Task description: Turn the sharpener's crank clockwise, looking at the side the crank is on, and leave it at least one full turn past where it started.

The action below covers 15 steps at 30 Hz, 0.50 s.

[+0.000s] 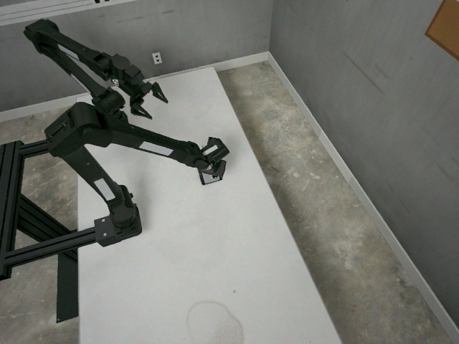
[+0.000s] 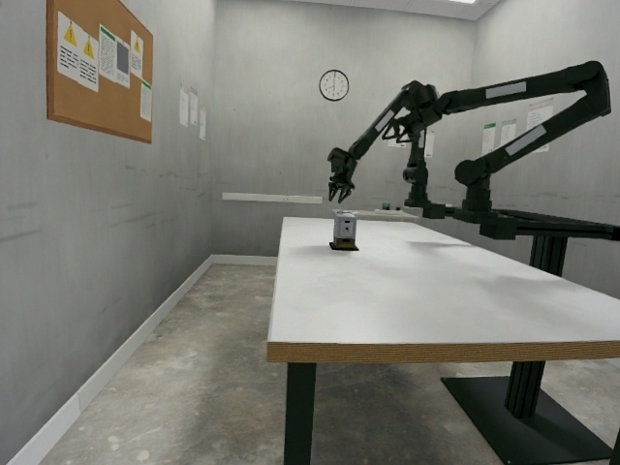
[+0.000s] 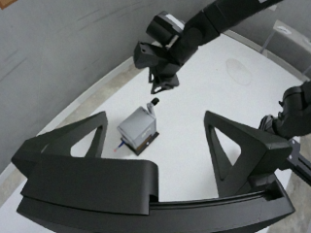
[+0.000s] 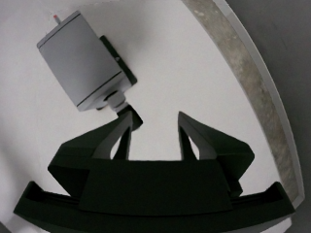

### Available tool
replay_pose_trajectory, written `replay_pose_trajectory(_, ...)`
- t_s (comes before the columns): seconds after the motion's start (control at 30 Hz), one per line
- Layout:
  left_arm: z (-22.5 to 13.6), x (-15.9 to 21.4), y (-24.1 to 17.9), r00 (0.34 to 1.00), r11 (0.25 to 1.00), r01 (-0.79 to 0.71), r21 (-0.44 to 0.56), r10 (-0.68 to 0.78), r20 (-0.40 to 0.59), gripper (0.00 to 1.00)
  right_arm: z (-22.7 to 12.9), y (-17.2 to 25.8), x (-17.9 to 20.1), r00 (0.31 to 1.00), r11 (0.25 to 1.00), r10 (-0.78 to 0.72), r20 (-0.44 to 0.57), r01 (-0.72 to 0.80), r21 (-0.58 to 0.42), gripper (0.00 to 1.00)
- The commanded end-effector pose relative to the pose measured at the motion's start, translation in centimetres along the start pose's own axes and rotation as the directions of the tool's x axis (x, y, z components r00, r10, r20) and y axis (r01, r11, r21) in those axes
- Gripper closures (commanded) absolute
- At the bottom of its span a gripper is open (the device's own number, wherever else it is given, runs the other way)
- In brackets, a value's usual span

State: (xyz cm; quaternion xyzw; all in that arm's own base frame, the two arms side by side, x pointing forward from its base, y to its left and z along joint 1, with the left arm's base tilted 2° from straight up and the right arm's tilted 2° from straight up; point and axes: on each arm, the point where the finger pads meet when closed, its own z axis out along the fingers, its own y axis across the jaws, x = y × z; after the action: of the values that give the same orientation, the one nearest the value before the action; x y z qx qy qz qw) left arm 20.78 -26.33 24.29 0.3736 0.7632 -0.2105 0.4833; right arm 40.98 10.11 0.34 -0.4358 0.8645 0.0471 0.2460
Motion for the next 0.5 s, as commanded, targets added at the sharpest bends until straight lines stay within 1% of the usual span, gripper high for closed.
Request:
replay_pose_trajectory(0.0,-0.4,-2.3,0.2,0.999,1.0,0.015,-0.002,-0.015,0.042,0.0,0.2,-1.4,-0.4,0.976,0.975,-0.216,-0.018,0.215,-0.055,0.54)
replay_pose_trajectory(0.03,-0.4,-2.3,0.2,0.999,1.0,0.015,-0.002,-0.015,0.042,0.0,0.2,-1.4,-0.4,0.976,0.975,-0.216,-0.018,0.215,-0.055,0.54)
replay_pose_trajectory(0.1,-0.4,-2.3,0.2,0.999,1.0,0.015,-0.002,-0.015,0.042,0.0,0.2,-1.5,-0.3,0.949,0.943,-0.315,0.007,0.314,-0.11,0.54)
replay_pose_trajectory(0.2,-0.4,-2.3,0.2,0.999,1.0,0.015,-0.002,-0.015,0.042,0.0,0.0,-1.5,-0.3,0.903,0.884,-0.424,0.072,0.43,-0.183,0.54)
replay_pose_trajectory(0.27,-0.4,-2.3,0.2,0.999,1.0,0.015,-0.002,-0.015,0.042,0.0,-0.2,-1.5,-0.3,0.876,0.849,-0.467,0.119,0.482,-0.216,0.54)
replay_pose_trajectory(0.37,-0.4,-2.3,0.2,0.999,1.0,0.015,-0.002,-0.015,0.042,0.0,0.2,-0.9,0.7,0.862,0.818,-0.476,0.178,0.507,-0.271,0.54)
replay_pose_trajectory(0.47,-0.4,-2.3,0.2,0.999,1.0,0.015,-0.002,-0.015,0.042,0.0,0.7,-0.2,1.6,0.862,0.806,-0.459,0.214,0.506,-0.308,0.54)
